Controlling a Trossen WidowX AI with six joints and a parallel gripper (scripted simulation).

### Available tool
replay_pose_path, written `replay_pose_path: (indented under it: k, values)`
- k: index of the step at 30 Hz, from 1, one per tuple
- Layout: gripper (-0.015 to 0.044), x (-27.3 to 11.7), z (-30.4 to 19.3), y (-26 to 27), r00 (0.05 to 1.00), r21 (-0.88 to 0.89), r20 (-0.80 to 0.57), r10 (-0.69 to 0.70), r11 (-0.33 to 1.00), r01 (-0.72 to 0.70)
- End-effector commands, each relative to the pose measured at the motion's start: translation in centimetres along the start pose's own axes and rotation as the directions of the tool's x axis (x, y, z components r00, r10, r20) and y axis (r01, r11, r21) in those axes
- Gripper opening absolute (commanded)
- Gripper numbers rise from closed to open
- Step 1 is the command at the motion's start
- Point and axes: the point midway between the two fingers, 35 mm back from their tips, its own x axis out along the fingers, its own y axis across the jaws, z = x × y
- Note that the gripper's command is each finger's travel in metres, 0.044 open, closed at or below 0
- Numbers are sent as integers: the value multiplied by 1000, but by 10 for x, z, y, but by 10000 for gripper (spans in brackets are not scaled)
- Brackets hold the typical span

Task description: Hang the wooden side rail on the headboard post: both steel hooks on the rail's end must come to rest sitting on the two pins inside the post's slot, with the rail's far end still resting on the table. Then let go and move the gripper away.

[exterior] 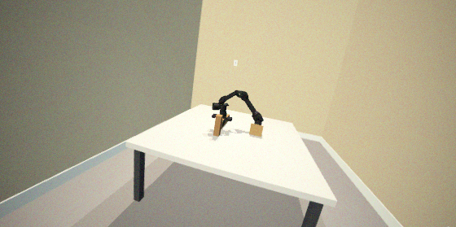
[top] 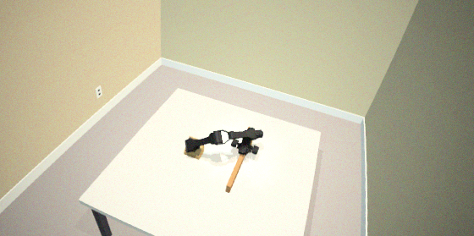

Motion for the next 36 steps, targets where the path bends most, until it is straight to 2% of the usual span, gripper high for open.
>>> replay_pose_path:
  k: [1,36]
  values:
    - [0,-3,-3,0,1000,0,-4,8,1000,-8]
    - [0,-2,-5,0,1000,0,-4,8,1000,-8]
